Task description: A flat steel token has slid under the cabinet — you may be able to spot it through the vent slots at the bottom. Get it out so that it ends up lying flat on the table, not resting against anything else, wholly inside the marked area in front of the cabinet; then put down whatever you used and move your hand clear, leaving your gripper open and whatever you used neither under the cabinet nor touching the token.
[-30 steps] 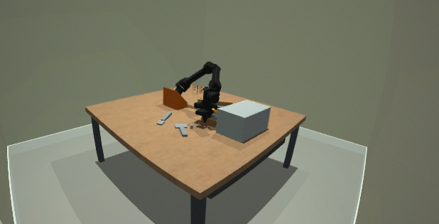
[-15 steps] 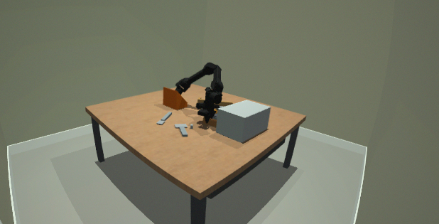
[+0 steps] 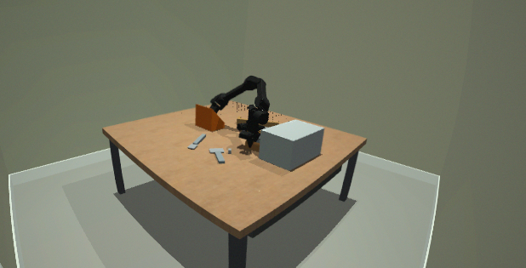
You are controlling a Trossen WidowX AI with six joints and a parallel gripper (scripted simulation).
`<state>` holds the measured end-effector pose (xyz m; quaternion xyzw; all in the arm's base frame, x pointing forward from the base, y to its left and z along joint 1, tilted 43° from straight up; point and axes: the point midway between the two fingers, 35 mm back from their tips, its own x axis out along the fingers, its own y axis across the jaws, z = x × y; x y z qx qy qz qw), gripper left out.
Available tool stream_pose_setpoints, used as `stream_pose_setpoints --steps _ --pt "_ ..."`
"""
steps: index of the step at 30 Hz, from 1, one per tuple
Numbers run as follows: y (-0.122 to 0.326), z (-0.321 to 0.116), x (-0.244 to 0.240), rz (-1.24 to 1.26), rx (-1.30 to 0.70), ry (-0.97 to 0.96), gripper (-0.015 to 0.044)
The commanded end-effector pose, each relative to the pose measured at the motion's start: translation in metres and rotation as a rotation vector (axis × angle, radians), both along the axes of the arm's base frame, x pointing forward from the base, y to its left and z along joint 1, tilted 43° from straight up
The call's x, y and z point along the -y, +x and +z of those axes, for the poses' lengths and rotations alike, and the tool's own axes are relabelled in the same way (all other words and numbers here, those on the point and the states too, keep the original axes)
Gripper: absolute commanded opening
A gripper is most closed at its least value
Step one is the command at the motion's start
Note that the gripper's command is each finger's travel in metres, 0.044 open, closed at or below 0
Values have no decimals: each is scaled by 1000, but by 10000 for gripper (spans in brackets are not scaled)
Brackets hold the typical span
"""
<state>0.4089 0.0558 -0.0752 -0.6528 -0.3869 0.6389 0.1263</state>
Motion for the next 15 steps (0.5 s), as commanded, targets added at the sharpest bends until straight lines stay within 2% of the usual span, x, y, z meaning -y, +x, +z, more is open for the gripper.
stream_pose_setpoints --steps 1,15 --pt "0 4 -6 1 4 6 0" --pt "-3 9 -11 1 4 6 0"
